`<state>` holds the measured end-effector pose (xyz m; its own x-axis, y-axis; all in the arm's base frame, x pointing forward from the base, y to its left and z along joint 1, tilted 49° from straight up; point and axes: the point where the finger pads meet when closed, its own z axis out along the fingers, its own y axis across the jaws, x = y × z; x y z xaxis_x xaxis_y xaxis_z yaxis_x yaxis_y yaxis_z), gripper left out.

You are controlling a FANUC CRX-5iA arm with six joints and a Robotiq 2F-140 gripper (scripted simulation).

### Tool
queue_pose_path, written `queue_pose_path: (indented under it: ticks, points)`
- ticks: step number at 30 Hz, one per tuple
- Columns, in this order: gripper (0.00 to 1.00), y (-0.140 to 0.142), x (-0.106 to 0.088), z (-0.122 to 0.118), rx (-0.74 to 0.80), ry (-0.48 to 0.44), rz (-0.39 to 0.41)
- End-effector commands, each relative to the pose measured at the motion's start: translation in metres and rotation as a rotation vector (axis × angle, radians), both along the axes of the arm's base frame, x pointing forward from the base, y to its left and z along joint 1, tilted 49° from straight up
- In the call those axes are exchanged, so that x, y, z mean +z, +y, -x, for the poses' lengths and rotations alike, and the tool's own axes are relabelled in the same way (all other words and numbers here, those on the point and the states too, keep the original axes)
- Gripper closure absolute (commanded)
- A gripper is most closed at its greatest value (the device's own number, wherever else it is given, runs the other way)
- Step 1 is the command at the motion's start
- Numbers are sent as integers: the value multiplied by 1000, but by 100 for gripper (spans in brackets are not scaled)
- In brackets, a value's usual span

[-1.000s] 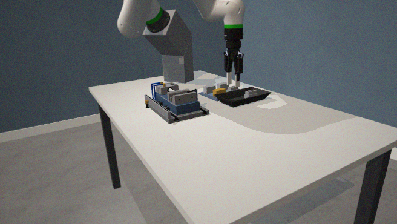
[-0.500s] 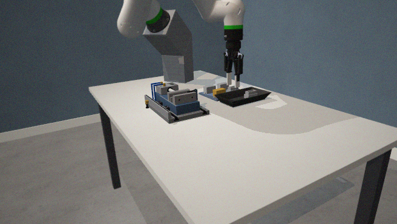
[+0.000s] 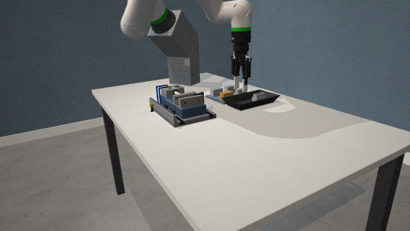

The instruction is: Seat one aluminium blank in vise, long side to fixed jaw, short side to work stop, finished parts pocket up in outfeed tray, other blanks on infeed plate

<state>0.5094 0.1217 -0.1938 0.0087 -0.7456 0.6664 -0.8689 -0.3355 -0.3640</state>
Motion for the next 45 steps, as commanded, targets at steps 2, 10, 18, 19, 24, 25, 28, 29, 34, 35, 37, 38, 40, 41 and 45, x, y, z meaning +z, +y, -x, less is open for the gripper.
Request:
queue_pose_path:
  ticks: [2,10,18,19,24,25,28,29,34,35,37,38,40,41,45]
  points:
    - [60,-1,-1,-1,0,0,0]
    - [60,-2,-3,-2,0,0,0]
    - [60,-3,-3,-3,0,0,0]
    - [60,-3,-4,-3,0,0,0]
    - [60,-3,-4,-3,0,0,0]
    - [60,-3,-4,-3,0,0,0]
    - [60,-3,-4,-3,0,0,0]
    - [60,-3,-4,-3,0,0,0]
    - [60,-3,-4,-3,0,0,0]
    - [60,-3,-4,-3,0,0,0]
    - [60,-3,-4,-3,0,0,0]
    - [60,-3,-4,-3,0,0,0]
    - [60,-3,-4,-3,0,0,0]
    - [60,-3,-4,-3,0,0,0]
    - [60,-3,-4,-3,0,0,0]
